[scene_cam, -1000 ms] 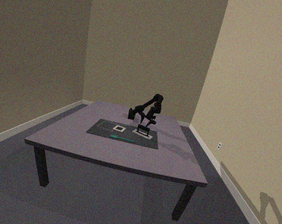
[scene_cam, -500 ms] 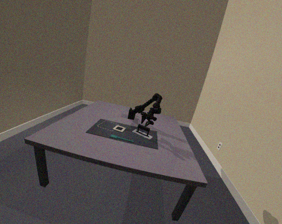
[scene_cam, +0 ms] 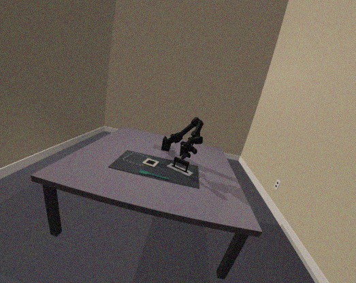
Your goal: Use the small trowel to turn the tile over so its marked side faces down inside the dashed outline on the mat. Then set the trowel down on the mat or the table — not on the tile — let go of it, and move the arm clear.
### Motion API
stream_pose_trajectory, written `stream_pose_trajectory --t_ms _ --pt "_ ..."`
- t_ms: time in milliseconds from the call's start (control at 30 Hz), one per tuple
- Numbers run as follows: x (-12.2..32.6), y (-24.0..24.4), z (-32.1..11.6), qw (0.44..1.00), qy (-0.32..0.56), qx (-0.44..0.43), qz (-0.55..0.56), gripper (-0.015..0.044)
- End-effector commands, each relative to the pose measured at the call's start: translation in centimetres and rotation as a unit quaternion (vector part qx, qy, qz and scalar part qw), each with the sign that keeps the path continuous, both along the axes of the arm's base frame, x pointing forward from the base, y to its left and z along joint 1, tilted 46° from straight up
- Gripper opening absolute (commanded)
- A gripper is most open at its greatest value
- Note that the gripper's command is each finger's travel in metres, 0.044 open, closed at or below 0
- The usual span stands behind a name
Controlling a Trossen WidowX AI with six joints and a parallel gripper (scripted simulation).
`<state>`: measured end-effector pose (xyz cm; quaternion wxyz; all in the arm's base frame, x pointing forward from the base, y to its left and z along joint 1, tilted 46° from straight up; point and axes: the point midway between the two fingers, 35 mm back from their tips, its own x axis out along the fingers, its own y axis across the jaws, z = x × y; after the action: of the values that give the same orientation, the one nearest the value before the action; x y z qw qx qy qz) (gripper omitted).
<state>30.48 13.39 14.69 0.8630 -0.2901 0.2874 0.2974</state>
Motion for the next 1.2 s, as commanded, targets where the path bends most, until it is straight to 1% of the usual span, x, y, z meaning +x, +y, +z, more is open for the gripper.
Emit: stream_pose_trajectory --t_ms 0,1167 --pt "0.0 0.0 0.0 1.000 -0.007 -0.005 0.003 0.0300" --pt "3.8 1.9 -3.7 1.000 -0.005 -0.004 0.003 0.0300"
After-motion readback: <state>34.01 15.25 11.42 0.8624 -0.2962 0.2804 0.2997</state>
